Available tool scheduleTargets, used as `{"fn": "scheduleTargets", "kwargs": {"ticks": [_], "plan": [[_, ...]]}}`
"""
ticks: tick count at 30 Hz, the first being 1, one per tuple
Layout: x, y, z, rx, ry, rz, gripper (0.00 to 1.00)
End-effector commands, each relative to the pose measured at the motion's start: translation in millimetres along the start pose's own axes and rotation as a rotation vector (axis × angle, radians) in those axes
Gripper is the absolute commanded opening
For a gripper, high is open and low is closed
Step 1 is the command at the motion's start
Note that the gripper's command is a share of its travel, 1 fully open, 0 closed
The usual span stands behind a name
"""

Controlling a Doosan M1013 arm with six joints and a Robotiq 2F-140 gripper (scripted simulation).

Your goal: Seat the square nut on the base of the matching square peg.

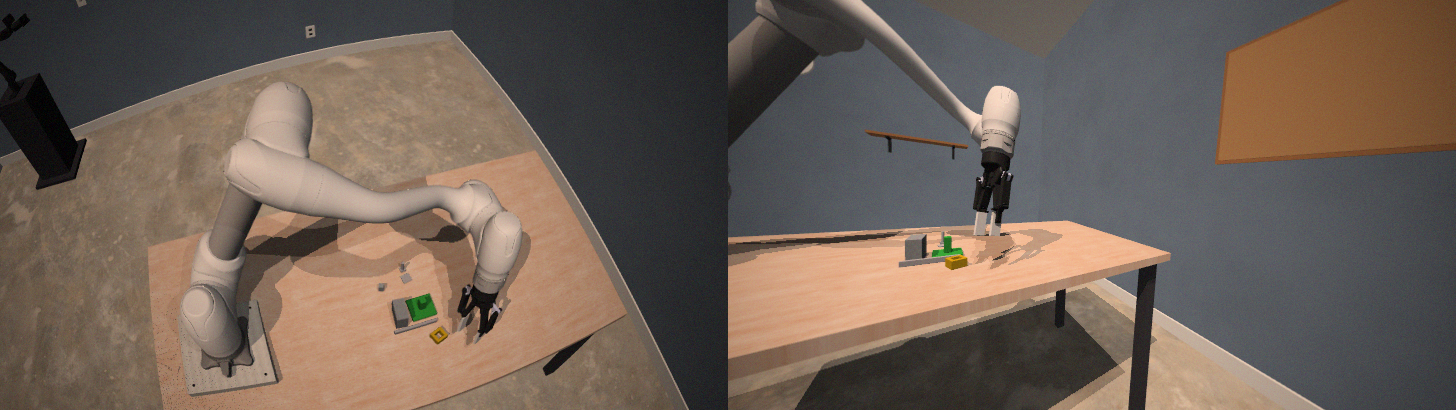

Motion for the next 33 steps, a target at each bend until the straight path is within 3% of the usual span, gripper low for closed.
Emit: {"fn": "scheduleTargets", "kwargs": {"ticks": [1, 6, 26, 33], "plan": [[-43, 31, 7, 0.142, -0.069, 0.031, 0.4], [-68, 46, 9, 0.212, -0.106, 0.071, 0.4], [-74, 50, 10, 0.229, -0.115, 0.082, 0.4], [-76, 43, 35, 0.228, -0.115, 0.082, 0.4]]}}
Point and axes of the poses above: the point where the finger pads meet when closed, its own z axis out along the fingers, its own x axis across the jaws, y = z × x, the point moved 10 cm from there along -z, back along the fingers, and after that the axes turned 8 degrees about -z, right-handed, at the moved point
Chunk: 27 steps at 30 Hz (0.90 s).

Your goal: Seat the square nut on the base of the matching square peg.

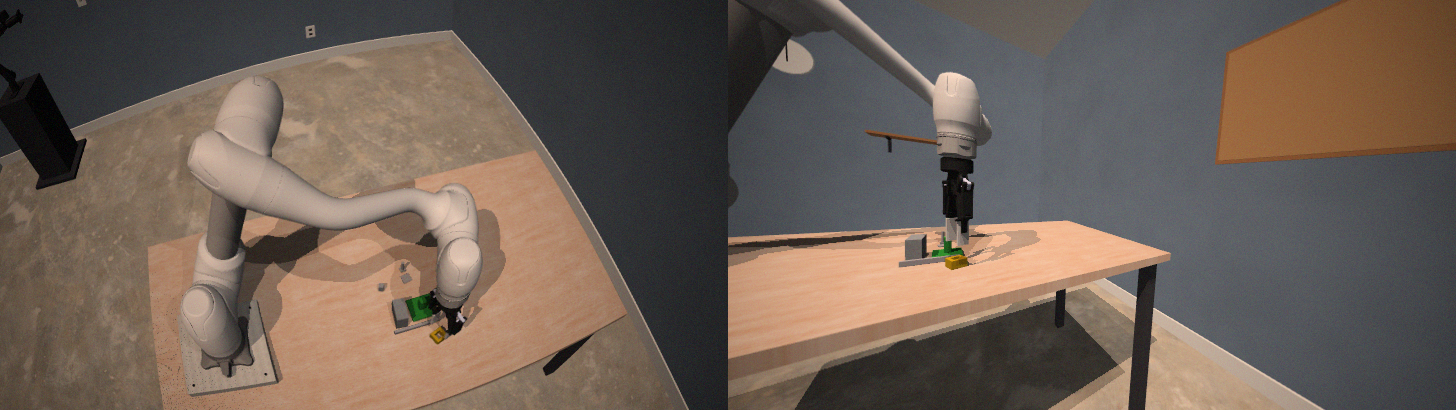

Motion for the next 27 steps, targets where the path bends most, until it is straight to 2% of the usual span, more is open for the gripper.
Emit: {"fn": "scheduleTargets", "kwargs": {"ticks": [1, 7, 15, 16, 27], "plan": [[0, 0, 16, 0.0, 0.0, 0.0, 0.4], [0, 1, 52, -0.001, 0.0, 0.0, 0.4], [0, 1, 62, -0.002, 0.0, 0.0, 0.4], [0, 1, 62, -0.002, 0.0, 0.0, 0.0], [0, 1, 62, -0.002, 0.0, 0.0, 0.0]]}}
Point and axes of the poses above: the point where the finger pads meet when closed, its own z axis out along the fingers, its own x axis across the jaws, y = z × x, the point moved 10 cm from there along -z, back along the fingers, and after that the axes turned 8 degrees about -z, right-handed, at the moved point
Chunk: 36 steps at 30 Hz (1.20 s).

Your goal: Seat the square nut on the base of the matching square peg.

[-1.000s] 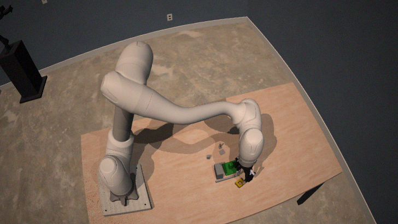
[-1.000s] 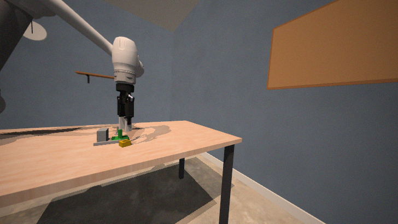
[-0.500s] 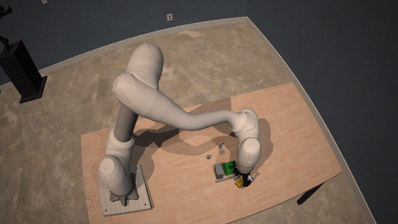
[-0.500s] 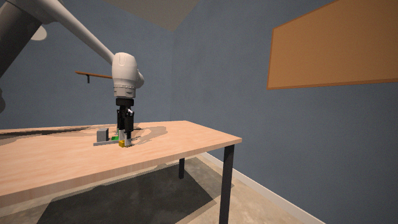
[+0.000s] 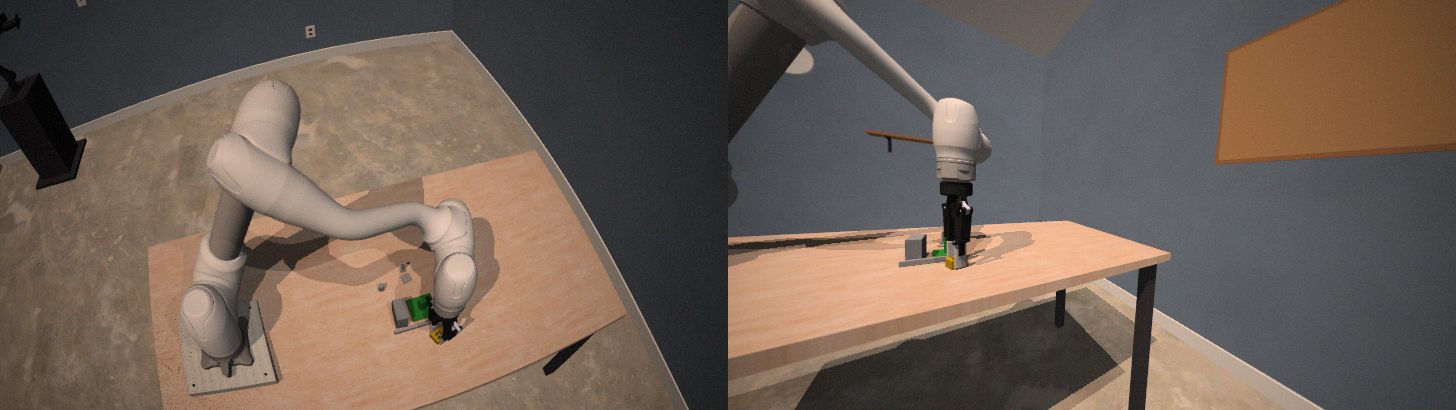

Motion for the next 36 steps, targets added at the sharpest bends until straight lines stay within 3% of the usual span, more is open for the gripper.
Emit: {"fn": "scheduleTargets", "kwargs": {"ticks": [1, 16, 24, 33, 36], "plan": [[0, 0, 0, 0.0, 0.0, 0.0, 0.0], [0, 0, -6, 0.0, 0.0, 0.0, 0.0], [-1, 1, -47, 0.0, 0.0, 0.0, 0.0], [-1, 2, -54, 0.0, 0.0, 0.0, 0.0], [-1, 2, -69, 0.0, 0.0, 0.0, 0.0]]}}
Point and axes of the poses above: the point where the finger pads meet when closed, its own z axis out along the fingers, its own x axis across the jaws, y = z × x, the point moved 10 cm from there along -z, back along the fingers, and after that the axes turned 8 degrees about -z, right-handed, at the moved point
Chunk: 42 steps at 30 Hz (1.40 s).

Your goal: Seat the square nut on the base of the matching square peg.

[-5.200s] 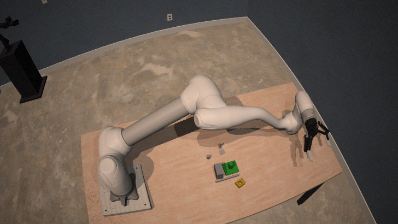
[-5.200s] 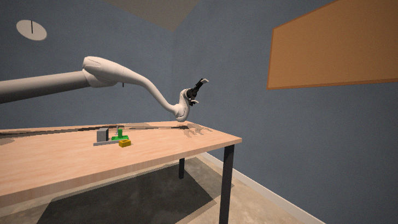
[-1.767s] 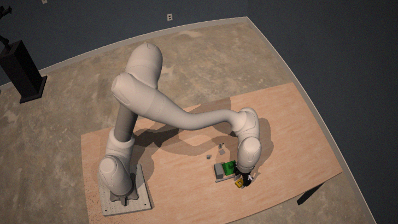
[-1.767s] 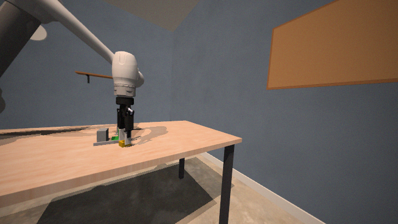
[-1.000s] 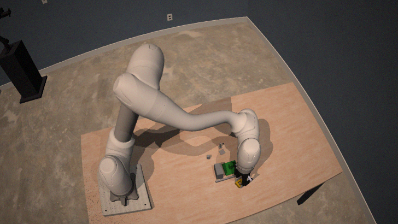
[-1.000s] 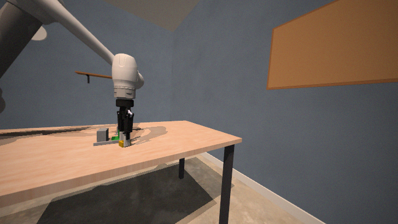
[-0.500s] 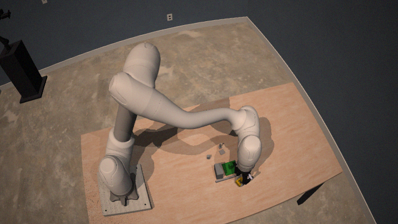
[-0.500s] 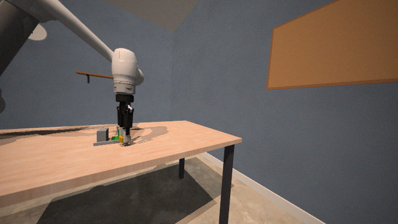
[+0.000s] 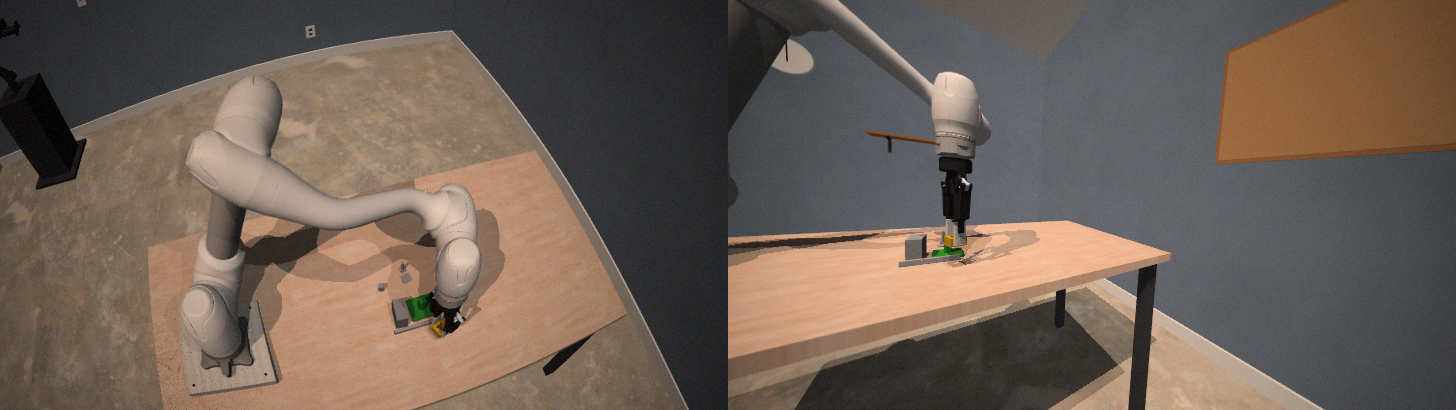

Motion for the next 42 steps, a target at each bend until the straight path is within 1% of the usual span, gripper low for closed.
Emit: {"fn": "scheduleTargets", "kwargs": {"ticks": [1, 5, 7, 9, 12, 14, 17, 20, 39, 42], "plan": [[0, 0, -8, 0.0, 0.0, 0.0, 0.0], [-2, -1, -8, 0.0, 0.0, 0.005, 0.0], [-10, -4, -8, 0.0, 0.0, 0.03, 0.0], [-27, -12, -8, 0.0, 0.0, 0.082, 0.0], [-62, -25, -8, 0.0, 0.0, 0.19, 0.0], [-62, -25, -8, 0.0, 0.0, 0.19, 0.0], [-95, -36, -8, 0.0, -0.001, 0.29, 0.0], [-111, -40, -8, 0.0, -0.001, 0.338, 0.0], [-112, -41, -8, 0.0, -0.001, 0.343, 0.0], [-112, -41, -2, 0.0, -0.001, 0.344, 0.0]]}}
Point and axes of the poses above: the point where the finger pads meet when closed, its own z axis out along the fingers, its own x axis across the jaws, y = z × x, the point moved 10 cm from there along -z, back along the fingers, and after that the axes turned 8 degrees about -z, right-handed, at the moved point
